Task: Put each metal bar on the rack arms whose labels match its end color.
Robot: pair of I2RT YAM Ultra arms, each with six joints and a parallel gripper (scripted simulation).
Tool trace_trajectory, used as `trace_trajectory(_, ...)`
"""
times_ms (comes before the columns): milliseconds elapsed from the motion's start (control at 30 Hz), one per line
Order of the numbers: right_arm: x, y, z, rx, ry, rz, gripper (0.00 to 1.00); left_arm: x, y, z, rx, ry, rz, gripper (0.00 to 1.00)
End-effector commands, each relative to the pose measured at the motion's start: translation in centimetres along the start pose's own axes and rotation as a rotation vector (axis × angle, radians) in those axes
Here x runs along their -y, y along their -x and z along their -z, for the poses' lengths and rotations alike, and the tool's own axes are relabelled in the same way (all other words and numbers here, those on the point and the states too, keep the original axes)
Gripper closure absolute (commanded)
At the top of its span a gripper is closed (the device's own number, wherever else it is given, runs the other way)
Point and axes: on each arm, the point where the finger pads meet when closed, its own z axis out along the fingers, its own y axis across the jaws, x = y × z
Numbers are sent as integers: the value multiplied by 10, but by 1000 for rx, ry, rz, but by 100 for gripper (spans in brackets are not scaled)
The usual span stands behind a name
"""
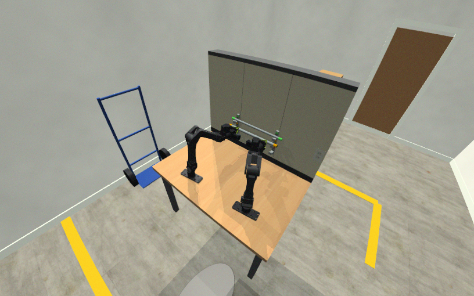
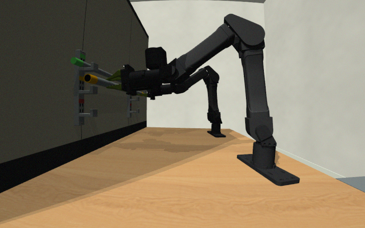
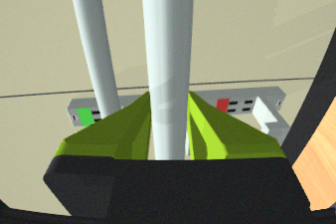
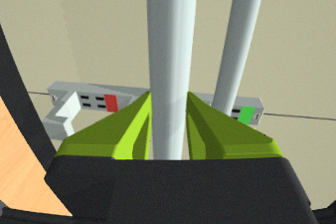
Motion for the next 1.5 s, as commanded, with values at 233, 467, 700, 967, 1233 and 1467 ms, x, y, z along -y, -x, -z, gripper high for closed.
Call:
trace_trajectory(233,34,-2,-9,1,-103,-29,100,-40,-2,-7,3,111,2,100)
trace_trajectory(467,34,-2,-14,1,-103,-29,100,-42,-2,-11,3,111,2,100)
trace_trajectory(700,39,-2,-19,1,-104,-29,100,-47,-2,-17,2,112,1,100)
trace_trajectory(967,45,-2,-26,1,-104,-29,100,-53,-2,-23,2,112,1,100)
trace_trajectory(1233,44,-2,-32,1,-104,-29,100,-52,-2,-29,2,112,1,100)
trace_trajectory(1467,42,-2,-38,1,-104,-29,100,-51,-2,-35,2,112,1,100)
